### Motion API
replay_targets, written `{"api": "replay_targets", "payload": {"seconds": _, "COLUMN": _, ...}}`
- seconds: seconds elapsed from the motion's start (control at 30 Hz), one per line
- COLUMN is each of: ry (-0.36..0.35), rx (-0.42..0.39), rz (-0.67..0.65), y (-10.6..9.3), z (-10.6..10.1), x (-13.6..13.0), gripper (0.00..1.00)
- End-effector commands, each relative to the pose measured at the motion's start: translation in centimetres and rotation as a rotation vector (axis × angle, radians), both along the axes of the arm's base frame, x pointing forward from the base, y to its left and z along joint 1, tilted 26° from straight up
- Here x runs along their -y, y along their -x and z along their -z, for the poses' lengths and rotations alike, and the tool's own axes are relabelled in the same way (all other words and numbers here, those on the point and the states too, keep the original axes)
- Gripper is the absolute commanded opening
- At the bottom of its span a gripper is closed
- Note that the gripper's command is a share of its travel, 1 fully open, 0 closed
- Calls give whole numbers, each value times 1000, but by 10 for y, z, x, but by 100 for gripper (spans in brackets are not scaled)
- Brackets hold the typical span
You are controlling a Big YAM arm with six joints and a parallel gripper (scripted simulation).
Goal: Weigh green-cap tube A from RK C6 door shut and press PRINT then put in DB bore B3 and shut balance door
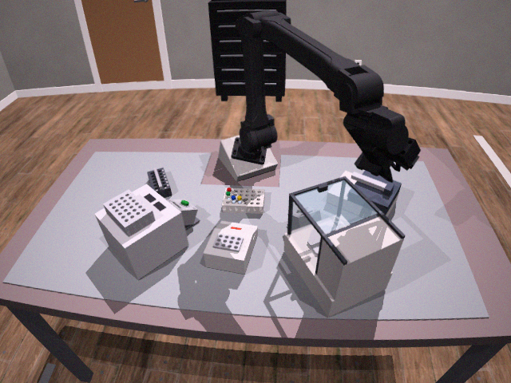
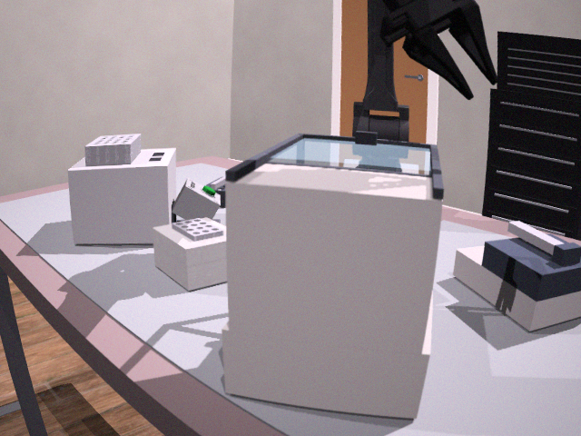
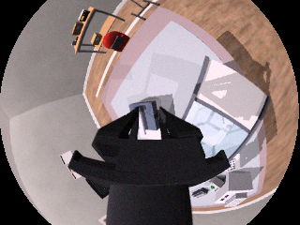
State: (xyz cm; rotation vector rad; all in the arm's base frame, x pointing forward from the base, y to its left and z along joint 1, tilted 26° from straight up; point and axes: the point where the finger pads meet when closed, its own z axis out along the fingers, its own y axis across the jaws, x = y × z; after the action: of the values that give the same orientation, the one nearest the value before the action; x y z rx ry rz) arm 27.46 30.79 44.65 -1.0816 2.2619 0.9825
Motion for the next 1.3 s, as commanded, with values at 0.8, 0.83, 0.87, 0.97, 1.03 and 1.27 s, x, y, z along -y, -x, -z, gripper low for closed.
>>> {"api": "replay_targets", "payload": {"seconds": 0.8, "ry": -55, "rx": -365, "rz": 729, "y": 6, "z": -7, "x": 48, "gripper": 30}}
{"api": "replay_targets", "payload": {"seconds": 0.83, "ry": -31, "rx": -395, "rz": 763, "y": 17, "z": 17, "x": 63, "gripper": 30}}
{"api": "replay_targets", "payload": {"seconds": 0.87, "ry": -35, "rx": -410, "rz": 816, "y": 12, "z": 21, "x": 77, "gripper": 30}}
{"api": "replay_targets", "payload": {"seconds": 0.97, "ry": -68, "rx": -433, "rz": 877, "y": 17, "z": 1, "x": 73, "gripper": 30}}
{"api": "replay_targets", "payload": {"seconds": 1.03, "ry": -58, "rx": -469, "rz": 938, "y": 8, "z": 1, "x": 67, "gripper": 30}}
{"api": "replay_targets", "payload": {"seconds": 1.27, "ry": -77, "rx": -535, "rz": 1084, "y": 14, "z": 3, "x": 89, "gripper": 30}}
